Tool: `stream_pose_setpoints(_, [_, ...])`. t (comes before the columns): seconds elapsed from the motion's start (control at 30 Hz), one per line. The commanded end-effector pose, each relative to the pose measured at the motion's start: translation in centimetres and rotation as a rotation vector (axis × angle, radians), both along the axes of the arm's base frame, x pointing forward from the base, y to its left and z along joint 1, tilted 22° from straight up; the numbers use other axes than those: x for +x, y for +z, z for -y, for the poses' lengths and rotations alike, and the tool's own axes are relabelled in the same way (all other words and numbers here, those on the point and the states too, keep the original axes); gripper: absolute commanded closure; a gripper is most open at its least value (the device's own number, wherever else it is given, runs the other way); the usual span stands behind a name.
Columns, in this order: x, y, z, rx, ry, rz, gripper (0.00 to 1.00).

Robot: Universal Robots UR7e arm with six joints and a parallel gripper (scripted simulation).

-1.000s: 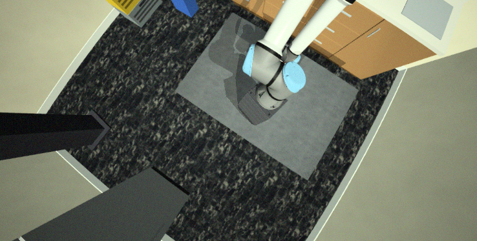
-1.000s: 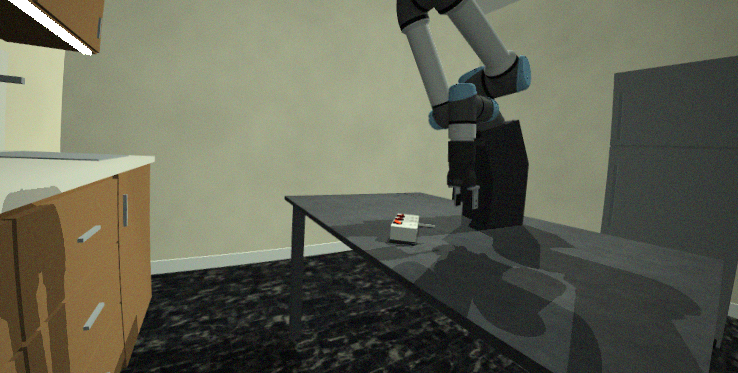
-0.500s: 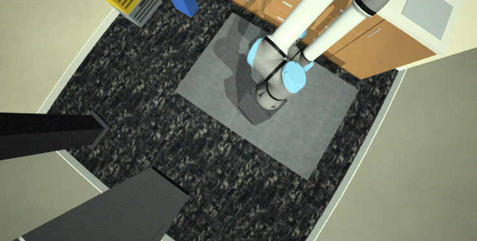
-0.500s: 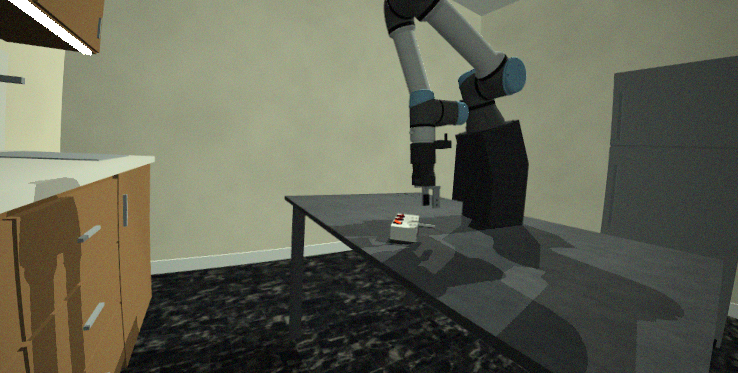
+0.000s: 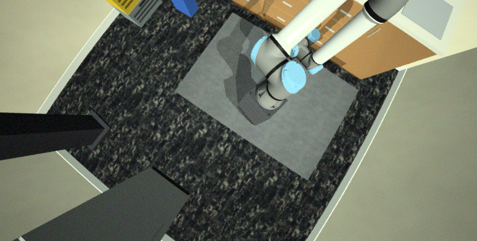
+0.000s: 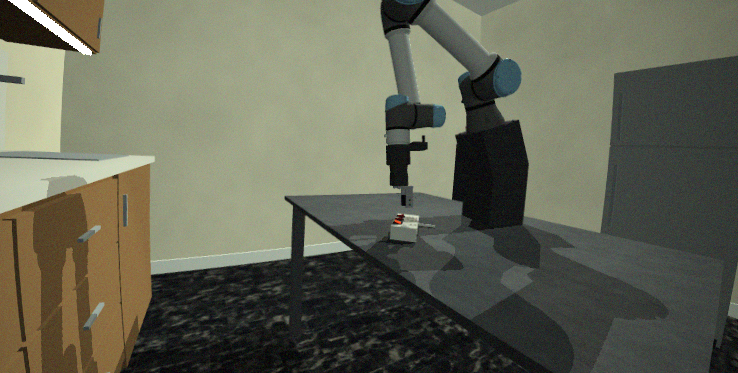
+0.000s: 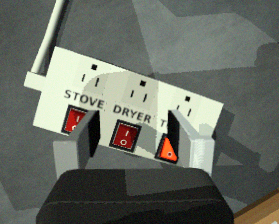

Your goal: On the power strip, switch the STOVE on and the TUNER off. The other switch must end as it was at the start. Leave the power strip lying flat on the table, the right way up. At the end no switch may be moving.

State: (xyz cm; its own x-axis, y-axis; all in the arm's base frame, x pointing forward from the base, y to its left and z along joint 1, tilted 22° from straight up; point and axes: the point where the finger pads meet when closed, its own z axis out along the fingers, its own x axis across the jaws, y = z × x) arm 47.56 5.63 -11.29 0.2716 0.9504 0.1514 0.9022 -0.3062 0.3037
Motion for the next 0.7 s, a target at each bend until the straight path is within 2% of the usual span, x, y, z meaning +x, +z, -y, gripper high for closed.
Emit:
stream_pose_setpoints(0.0, [0.73,0.23,0.78,0.017,-0.028,0.003,0.0])
stream_pose_setpoints(0.67, [1.22,0.4,1.39,0.028,-0.048,0.005,0.0])
